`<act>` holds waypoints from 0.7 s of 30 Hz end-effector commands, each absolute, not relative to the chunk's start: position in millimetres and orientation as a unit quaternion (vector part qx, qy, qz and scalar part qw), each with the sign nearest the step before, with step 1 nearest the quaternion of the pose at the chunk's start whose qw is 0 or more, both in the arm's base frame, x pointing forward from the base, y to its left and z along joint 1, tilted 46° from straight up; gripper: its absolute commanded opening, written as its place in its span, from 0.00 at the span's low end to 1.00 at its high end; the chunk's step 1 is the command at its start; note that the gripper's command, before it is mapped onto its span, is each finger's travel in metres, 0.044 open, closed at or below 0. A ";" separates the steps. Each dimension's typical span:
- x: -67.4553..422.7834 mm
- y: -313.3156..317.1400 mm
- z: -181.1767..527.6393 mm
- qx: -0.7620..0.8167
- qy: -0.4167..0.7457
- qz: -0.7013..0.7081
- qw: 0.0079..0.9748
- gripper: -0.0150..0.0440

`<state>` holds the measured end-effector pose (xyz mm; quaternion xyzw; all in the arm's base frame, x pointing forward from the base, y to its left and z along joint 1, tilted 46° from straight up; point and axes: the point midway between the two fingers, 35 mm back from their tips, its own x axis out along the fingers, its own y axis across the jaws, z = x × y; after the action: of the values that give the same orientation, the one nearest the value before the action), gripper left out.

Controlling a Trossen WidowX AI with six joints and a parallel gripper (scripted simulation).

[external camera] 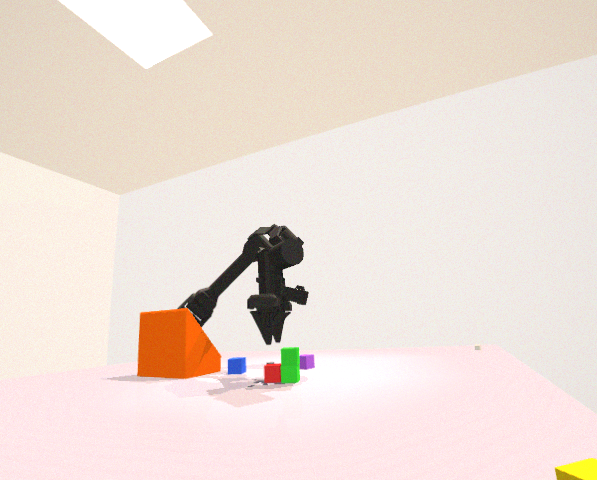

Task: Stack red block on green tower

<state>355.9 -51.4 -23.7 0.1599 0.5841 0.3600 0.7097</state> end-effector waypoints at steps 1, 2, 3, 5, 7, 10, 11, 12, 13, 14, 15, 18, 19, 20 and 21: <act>352.9 -30.7 -41.2 0.166 0.588 0.365 0.703 1.00; 352.7 -29.7 -41.8 0.166 0.588 0.365 0.703 1.00; 352.5 -29.1 -41.7 0.166 0.588 0.365 0.703 1.00; 352.3 -28.8 -41.8 0.166 0.588 0.365 0.703 1.00; 352.5 -27.8 -42.7 0.166 0.588 0.365 0.703 1.00; 352.8 -25.1 -45.4 0.166 0.588 0.365 0.703 1.00; 352.9 -24.0 -46.5 0.166 0.588 0.365 0.703 1.00; 353.0 -22.9 -47.7 0.166 0.588 0.365 0.703 1.00; 353.2 -21.7 -48.8 0.166 0.588 0.365 0.703 1.00; 353.3 -20.5 -50.0 0.166 0.588 0.365 0.703 1.00; 353.4 -19.4 -51.1 0.166 0.588 0.365 0.703 1.00; 353.6 -15.9 -54.5 0.167 0.587 0.365 0.703 1.00; 353.7 -14.7 -55.7 0.167 0.587 0.365 0.703 1.00; 353.7 -13.5 -56.8 0.167 0.587 0.365 0.703 1.00; 353.8 -12.3 -57.9 0.167 0.587 0.365 0.703 1.00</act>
<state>354.9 -16.5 -54.0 0.1617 0.5872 0.3646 0.7044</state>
